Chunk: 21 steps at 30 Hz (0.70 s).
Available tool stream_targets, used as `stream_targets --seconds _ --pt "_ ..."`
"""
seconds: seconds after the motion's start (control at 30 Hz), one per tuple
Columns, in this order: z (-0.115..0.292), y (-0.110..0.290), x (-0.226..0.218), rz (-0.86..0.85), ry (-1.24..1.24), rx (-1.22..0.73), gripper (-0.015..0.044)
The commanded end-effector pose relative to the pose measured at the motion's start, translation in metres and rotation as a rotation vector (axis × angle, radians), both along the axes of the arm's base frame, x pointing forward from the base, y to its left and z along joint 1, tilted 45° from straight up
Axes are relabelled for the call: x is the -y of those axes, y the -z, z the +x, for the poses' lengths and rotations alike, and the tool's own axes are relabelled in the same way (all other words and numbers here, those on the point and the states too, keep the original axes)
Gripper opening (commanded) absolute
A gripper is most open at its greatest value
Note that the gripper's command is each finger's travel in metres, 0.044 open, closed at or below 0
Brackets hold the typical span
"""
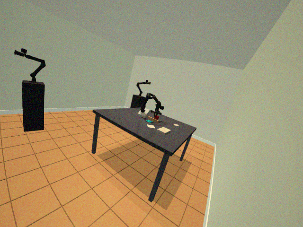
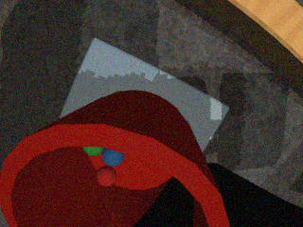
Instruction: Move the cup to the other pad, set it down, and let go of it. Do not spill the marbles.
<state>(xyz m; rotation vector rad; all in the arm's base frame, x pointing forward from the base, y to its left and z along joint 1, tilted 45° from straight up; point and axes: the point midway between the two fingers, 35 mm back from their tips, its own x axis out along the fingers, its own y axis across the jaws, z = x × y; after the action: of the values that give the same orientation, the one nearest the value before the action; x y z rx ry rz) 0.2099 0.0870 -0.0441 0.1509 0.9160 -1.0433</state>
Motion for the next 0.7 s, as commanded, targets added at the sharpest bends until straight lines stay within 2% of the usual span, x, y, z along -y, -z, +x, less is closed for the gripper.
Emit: stream_targets --seconds 0.0,0.37,0.67 --pt "-0.001 -0.012 -0.014 0.012 -0.001 0.009 0.0" --pt "-0.01 -0.039 -0.04 0.009 -0.004 0.007 0.0" --pt "-0.011 -0.041 -0.041 0.009 -0.004 0.007 0.0"
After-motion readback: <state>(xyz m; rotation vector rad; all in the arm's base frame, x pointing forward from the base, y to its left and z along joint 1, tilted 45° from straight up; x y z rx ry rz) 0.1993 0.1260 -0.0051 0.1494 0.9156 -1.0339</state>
